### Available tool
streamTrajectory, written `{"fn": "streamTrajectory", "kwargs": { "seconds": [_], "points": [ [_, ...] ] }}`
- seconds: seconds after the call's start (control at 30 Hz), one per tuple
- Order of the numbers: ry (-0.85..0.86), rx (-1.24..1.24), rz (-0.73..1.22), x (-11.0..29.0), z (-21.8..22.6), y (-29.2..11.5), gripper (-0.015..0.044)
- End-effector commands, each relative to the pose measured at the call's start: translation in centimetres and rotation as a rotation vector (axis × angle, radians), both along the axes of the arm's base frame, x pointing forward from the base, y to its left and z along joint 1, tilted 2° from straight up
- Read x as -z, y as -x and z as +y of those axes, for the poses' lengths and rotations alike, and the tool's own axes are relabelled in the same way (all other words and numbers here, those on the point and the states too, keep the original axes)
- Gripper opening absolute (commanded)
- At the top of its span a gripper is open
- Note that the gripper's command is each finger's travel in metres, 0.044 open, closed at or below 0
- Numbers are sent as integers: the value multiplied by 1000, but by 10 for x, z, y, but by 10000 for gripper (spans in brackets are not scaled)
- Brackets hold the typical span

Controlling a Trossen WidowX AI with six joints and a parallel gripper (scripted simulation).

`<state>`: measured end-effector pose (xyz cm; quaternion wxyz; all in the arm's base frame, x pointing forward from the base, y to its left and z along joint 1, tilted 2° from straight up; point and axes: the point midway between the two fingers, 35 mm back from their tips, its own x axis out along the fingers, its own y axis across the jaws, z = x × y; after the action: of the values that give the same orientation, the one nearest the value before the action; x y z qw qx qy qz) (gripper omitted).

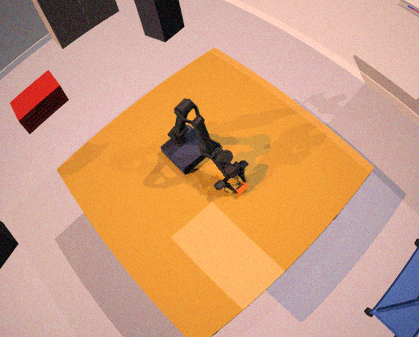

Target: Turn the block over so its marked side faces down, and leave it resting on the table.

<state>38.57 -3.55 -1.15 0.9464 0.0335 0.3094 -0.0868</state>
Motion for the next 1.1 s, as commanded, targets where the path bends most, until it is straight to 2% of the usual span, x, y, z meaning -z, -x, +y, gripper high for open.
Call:
{"fn": "streamTrajectory", "kwargs": {
  "seconds": [0.0,0.47,1.07],
  "points": [
    [16,1,-34,11,0,9,0],
    [48,7,-223,4,1,26,0],
    [54,8,-258,0,1,28,0]
  ]
}}
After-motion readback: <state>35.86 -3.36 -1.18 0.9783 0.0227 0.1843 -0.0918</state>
